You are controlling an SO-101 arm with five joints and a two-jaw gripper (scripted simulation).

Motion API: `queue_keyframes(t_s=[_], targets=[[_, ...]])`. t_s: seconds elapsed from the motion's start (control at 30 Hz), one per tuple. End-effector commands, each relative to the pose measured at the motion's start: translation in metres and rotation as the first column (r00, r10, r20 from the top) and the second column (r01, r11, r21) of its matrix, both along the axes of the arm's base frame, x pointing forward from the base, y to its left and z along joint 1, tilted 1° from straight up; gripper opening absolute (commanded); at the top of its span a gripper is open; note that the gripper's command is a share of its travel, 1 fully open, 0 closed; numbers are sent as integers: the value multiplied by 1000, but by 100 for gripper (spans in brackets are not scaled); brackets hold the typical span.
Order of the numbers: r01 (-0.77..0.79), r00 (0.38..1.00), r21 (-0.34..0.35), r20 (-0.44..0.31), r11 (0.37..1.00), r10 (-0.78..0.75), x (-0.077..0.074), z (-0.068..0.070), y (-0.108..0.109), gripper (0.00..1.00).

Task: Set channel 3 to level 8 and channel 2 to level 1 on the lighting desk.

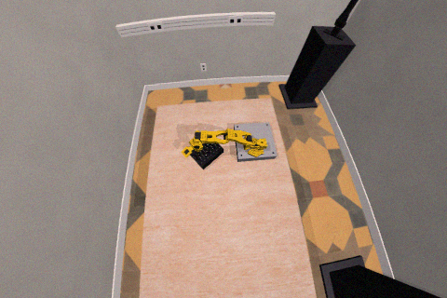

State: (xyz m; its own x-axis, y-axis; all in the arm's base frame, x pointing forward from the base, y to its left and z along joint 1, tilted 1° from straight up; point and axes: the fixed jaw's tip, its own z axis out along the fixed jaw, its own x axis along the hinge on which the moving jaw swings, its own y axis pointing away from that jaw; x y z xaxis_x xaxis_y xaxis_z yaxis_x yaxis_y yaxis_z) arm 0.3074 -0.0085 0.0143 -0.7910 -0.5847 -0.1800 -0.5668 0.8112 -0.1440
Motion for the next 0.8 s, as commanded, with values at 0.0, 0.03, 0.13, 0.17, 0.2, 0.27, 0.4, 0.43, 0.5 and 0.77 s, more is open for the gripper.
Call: queue_keyframes(t_s=[0.0,0.03,0.13,0.17,0.2,0.27,0.4,0.43,0.5,0.77], targets=[[-6,1000,1,-3,1000,6,1,-6,2,0],[-6,1000,1,-4,1000,6,1,-7,2,0],[-7,1000,2,-6,1000,7,1,-9,2,0],[-7,1000,2,-6,1000,7,1,-9,2,0],[-7,1000,2,-7,1000,7,1,-9,2,0],[-7,1000,2,-7,1000,7,1,-10,2,0],[-7,1000,2,-7,1000,7,1,-10,2,0],[-7,1000,2,-7,1000,7,1,-10,2,0],[-7,1000,2,-7,1000,7,1,-10,2,0],[-8,1000,2,-12,1000,8,1,-11,2,0]])
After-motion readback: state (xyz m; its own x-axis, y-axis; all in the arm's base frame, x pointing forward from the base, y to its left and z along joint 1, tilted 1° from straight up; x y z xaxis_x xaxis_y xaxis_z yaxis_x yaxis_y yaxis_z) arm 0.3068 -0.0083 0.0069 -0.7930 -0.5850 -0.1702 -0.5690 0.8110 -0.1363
